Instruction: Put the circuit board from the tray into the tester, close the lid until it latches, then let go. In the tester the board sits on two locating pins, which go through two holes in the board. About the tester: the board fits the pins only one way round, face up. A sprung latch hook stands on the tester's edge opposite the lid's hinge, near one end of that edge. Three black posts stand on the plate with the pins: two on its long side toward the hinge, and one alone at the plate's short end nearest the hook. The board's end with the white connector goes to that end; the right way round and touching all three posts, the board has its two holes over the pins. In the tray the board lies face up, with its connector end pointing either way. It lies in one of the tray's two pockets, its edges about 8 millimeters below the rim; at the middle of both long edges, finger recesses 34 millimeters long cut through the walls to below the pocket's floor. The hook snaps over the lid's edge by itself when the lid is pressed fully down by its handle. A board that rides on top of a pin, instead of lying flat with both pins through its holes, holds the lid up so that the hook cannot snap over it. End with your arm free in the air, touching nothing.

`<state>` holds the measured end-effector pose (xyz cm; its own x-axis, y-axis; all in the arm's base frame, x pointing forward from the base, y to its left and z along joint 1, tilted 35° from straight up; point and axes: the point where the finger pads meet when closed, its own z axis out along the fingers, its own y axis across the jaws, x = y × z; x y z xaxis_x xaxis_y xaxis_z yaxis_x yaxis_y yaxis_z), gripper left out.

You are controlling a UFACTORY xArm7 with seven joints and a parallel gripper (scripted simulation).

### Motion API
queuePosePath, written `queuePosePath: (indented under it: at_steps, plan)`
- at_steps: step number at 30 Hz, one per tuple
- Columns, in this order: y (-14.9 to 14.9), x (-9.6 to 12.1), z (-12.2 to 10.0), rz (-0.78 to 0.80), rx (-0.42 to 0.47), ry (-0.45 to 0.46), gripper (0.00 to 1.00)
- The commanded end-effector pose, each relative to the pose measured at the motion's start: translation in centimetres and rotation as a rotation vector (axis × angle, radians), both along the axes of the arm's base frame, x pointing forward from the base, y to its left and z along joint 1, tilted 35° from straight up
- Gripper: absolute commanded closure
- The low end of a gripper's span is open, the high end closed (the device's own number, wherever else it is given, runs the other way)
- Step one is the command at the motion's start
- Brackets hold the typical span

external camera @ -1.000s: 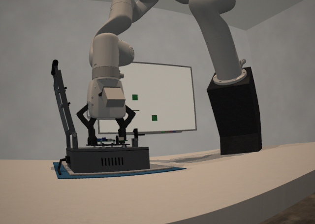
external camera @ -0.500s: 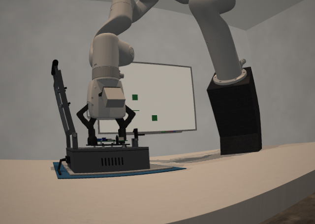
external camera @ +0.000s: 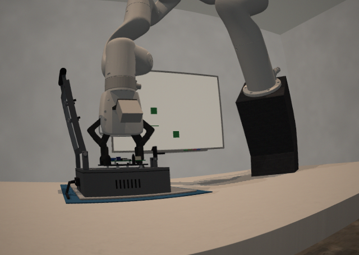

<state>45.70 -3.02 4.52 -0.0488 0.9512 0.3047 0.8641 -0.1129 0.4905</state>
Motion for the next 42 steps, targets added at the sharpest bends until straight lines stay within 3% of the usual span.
queuePosePath:
  at_steps: [1, 27, 28, 42]
  plan:
    - [-0.08, 0.11, 0.12, -0.001, -0.001, -0.003, 0.21]
    - [0.02, 0.27, -0.14, -0.001, -0.001, -0.003, 0.21]
    - [0.02, 0.27, -0.14, -0.001, -0.001, -0.003, 0.0]
    - [0.02, 0.27, -0.14, -0.001, -0.001, -0.003, 0.0]
